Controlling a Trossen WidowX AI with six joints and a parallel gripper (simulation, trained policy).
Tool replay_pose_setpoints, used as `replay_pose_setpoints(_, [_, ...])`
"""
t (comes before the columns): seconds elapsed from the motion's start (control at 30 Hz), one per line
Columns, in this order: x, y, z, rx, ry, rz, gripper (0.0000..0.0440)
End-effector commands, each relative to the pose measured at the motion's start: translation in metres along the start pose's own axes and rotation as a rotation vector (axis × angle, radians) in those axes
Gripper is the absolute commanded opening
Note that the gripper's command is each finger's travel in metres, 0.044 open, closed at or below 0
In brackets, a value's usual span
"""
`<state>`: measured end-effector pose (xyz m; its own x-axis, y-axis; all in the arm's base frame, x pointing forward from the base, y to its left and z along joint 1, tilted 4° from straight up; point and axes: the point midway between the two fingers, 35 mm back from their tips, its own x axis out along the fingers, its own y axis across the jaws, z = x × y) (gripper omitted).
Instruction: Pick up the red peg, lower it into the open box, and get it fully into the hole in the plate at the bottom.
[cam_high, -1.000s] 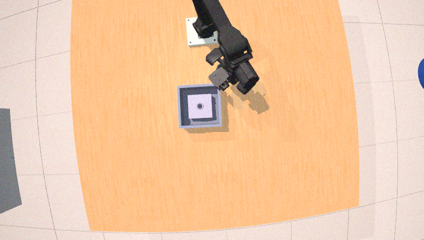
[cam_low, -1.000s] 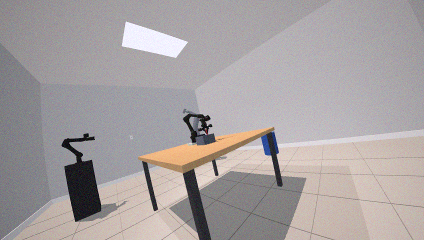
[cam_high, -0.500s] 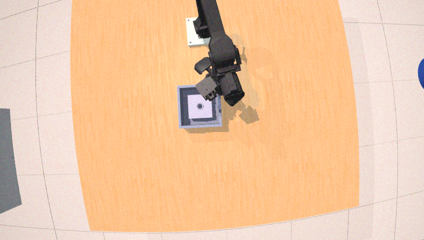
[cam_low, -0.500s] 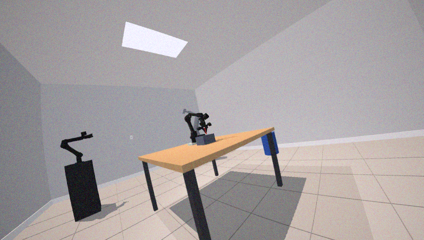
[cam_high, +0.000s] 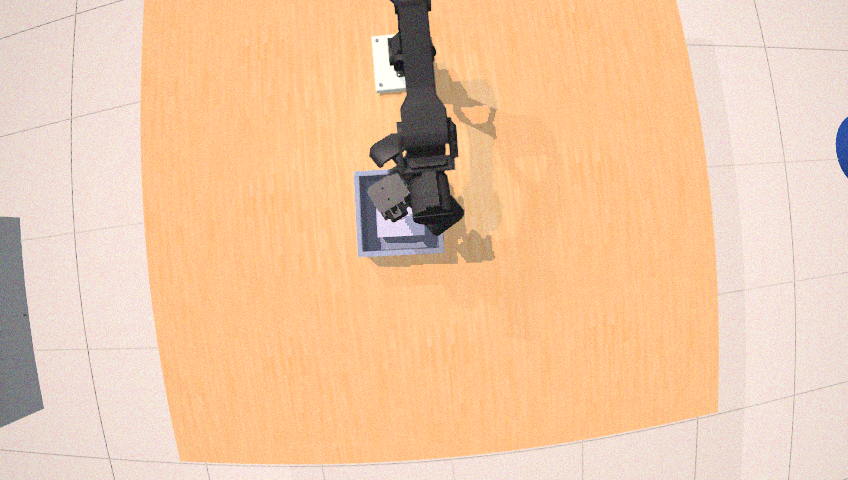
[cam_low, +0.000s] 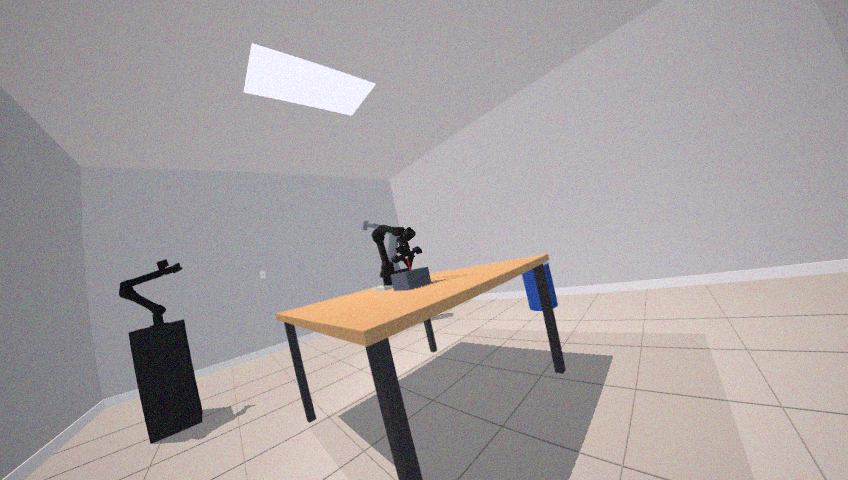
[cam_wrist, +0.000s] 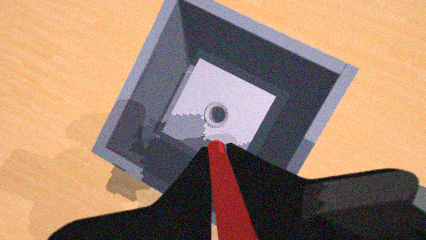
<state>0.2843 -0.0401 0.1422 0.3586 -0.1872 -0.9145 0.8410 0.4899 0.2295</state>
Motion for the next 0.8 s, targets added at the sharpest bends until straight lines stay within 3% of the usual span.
replay_pose_setpoints(0.0, [0.010,0.000,0.009,0.013,0.007,-0.006,0.0004])
replay_pose_setpoints(0.6, [0.052,-0.006,0.016,0.013,0.081,-0.069,0.0008])
replay_pose_setpoints(0.67, [0.057,-0.007,0.016,0.004,0.087,-0.081,0.0028])
replay_pose_setpoints(0.77, [0.062,-0.007,0.017,-0.013,0.094,-0.093,0.0096])
